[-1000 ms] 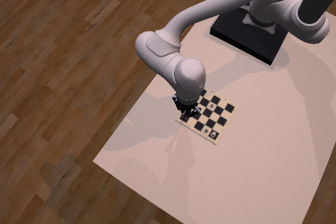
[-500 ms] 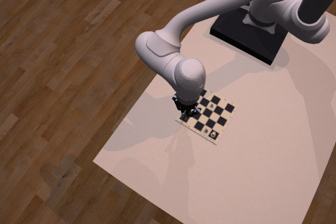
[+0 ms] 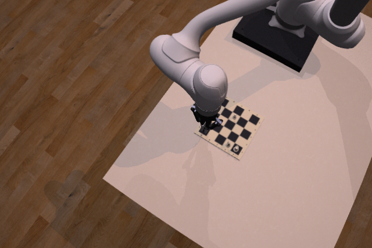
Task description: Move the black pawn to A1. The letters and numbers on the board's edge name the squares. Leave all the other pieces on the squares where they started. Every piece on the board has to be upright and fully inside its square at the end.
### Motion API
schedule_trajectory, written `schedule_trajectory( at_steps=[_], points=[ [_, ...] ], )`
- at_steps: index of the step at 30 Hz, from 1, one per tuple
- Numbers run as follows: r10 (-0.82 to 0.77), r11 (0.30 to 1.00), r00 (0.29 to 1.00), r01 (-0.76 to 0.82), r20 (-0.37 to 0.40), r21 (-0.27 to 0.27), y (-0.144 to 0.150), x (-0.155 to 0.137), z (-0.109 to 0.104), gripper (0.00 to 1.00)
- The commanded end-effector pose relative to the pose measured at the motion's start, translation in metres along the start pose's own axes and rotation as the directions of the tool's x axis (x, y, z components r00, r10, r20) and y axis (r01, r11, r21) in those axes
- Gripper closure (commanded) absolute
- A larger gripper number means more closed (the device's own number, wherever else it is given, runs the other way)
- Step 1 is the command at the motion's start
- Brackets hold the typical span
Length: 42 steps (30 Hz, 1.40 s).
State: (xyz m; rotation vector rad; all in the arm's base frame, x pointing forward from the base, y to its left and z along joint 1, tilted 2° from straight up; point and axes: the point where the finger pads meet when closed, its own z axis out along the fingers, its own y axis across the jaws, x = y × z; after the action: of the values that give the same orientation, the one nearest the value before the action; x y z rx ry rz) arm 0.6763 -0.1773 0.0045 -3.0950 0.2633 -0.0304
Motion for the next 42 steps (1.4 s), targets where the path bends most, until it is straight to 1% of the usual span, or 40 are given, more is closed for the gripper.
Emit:
schedule_trajectory(
  at_steps=[1, 9, 10, 12, 13, 15, 16, 18, 19, 21, 22, 35, 42],
  points=[
    [0.0, 1.0, 1.0, 0.0, 0.0, 0.0, 0.0, 0.0, 0.0, 1.0],
    [0.0, 1.0, 1.0, 0.0, 0.0, 0.0, 0.0, 0.0, 0.0, 1.0],
    [0.0, 1.0, 1.0, 0.0, 0.0, 0.0, 0.0, 0.0, 0.0, 0.96],
    [0.0, 1.0, 1.0, 0.0, 0.0, 0.0, 0.0, 0.0, 0.0, 0.96],
    [0.0, 1.0, 1.0, 0.0, 0.0, 0.0, 0.0, 0.0, 0.0, 0.92],
    [0.0, 1.0, 1.0, 0.0, 0.0, 0.0, 0.0, 0.0, 0.0, 0.92],
    [0.0, 1.0, 1.0, 0.0, 0.0, 0.0, 0.0, 0.0, 0.0, 0.88],
    [0.0, 1.0, 1.0, 0.0, 0.0, 0.0, 0.0, 0.0, 0.0, 0.88],
    [0.0, 1.0, 1.0, 0.0, 0.0, 0.0, 0.0, 0.0, 0.0, 0.84],
    [0.0, 1.0, 1.0, 0.0, 0.0, 0.0, 0.0, 0.0, 0.0, 0.84],
    [0.0, 1.0, 1.0, 0.0, 0.0, 0.0, 0.0, 0.0, 0.0, 0.8],
    [0.0, 1.0, 1.0, 0.0, 0.0, 0.0, 0.0, 0.0, -0.001, 0.8],
    [0.0, 1.0, 1.0, 0.0, 0.0, 0.0, 0.0, 0.0, -0.01, 0.8]
  ],
)
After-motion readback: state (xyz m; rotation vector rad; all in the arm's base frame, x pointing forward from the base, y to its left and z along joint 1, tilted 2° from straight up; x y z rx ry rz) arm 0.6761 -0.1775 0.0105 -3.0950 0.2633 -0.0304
